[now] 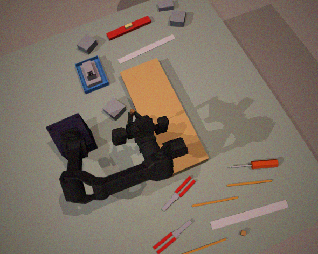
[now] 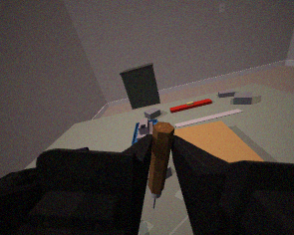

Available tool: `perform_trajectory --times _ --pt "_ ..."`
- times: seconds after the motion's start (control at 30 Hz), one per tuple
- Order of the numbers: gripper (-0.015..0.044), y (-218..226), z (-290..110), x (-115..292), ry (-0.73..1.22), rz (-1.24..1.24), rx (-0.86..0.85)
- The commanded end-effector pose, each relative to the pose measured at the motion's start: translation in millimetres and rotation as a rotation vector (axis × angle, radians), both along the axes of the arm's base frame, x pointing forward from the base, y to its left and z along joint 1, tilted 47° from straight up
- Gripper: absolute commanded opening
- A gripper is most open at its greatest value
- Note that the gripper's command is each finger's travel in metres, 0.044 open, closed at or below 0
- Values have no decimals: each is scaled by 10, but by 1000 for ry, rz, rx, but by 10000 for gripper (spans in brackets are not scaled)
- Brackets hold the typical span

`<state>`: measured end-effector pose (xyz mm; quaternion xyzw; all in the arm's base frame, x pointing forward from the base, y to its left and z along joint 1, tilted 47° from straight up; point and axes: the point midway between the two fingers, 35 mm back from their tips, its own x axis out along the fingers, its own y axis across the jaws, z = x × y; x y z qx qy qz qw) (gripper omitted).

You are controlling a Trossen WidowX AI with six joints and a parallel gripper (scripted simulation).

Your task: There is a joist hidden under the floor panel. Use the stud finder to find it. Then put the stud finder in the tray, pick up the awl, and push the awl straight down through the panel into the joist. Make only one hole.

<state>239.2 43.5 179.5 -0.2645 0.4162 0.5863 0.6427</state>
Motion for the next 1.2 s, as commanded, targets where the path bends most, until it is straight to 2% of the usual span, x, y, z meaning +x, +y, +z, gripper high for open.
perform_trajectory --times 0.0,0.8,1.17 --pt "0 46 -133 121 8 11 -13" --pt "0 711 -1267 1149 -190 215 -20" --pt "0 722 -1315 1173 -196 221 -19"
